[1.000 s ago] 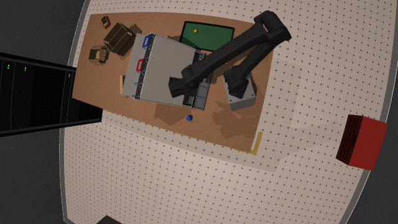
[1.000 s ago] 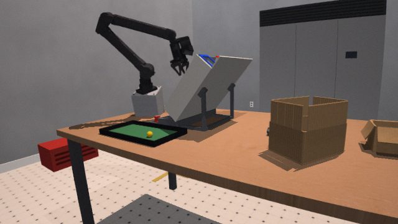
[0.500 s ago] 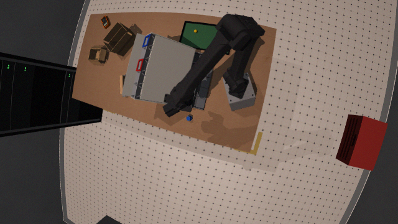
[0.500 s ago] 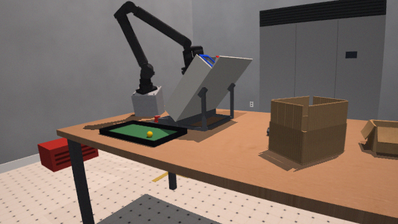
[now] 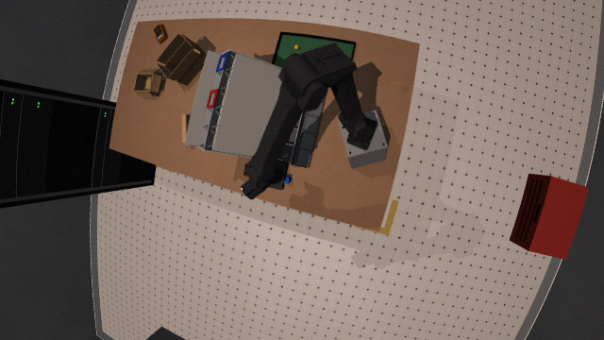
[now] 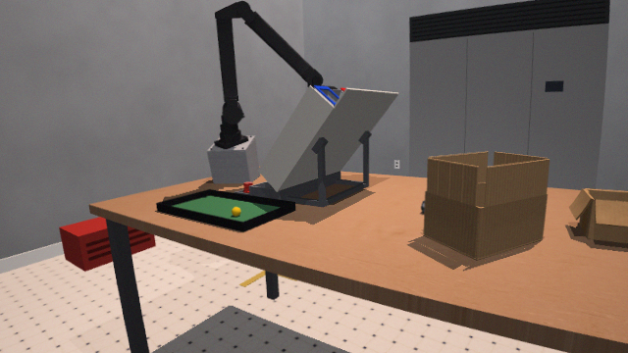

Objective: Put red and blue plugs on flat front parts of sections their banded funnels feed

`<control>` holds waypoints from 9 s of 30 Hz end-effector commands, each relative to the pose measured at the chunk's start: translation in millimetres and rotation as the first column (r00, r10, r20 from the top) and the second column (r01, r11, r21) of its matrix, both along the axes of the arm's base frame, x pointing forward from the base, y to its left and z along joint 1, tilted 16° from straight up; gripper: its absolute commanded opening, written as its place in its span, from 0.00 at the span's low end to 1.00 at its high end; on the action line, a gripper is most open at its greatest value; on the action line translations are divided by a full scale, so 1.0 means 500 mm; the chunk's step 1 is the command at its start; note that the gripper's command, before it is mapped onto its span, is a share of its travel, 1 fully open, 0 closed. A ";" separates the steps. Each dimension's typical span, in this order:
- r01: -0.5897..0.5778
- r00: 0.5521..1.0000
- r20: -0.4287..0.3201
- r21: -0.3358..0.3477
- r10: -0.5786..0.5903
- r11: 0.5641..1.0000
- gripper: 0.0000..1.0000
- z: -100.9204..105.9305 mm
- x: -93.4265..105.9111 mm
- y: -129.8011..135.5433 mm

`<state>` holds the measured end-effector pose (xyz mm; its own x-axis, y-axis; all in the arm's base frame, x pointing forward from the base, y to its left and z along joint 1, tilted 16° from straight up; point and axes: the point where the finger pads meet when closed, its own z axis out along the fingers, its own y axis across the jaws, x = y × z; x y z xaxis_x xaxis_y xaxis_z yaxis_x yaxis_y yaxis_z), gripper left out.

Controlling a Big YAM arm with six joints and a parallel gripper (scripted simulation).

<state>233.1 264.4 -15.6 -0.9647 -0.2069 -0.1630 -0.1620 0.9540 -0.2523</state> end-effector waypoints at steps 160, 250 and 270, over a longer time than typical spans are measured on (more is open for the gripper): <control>0.030 0.999 -0.022 0.031 -0.030 0.999 0.63 -0.283 0.074 0.048; 0.031 0.999 -0.022 0.033 -0.030 0.999 0.00 -0.282 0.075 0.049; 0.028 0.999 -0.029 0.023 -0.028 0.999 0.00 -0.229 0.048 0.061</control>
